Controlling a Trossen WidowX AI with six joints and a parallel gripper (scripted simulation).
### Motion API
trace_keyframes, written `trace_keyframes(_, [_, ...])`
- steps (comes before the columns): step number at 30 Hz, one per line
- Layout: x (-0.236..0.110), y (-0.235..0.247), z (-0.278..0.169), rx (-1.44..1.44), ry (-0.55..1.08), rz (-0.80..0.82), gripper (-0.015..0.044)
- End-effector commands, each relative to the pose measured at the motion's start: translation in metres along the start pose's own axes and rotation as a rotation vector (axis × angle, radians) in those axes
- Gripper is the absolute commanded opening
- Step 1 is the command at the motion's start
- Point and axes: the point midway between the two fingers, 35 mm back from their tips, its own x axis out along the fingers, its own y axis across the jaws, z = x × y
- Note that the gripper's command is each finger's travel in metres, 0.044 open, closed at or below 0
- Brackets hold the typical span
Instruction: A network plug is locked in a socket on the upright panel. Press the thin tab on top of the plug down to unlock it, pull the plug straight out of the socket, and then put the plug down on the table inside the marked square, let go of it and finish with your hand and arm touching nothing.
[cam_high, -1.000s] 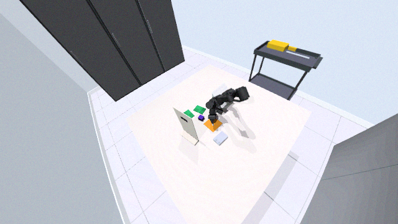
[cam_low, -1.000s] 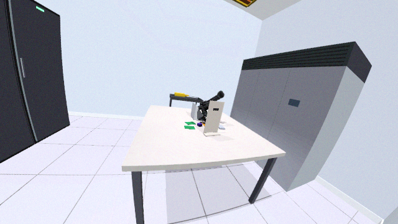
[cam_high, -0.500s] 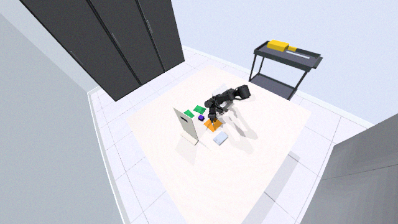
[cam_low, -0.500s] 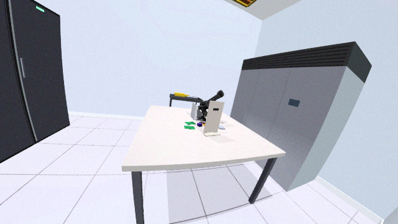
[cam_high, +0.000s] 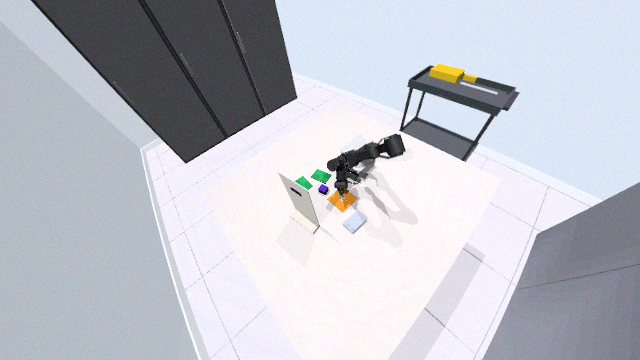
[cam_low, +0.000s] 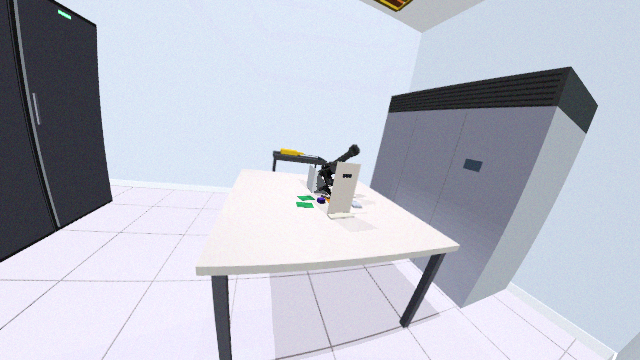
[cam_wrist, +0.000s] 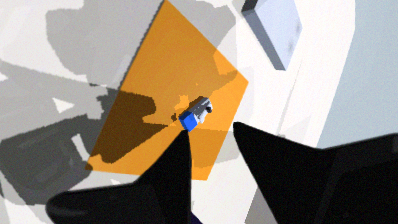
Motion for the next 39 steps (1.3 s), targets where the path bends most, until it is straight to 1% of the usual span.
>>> trace_keyframes(1, [-0.003,-0.003,0.0,-0.013,-0.002,-0.005,0.0156])
trace_keyframes(39, [-0.019,-0.005,-0.008,-0.012,0.011,0.007,0.0156])
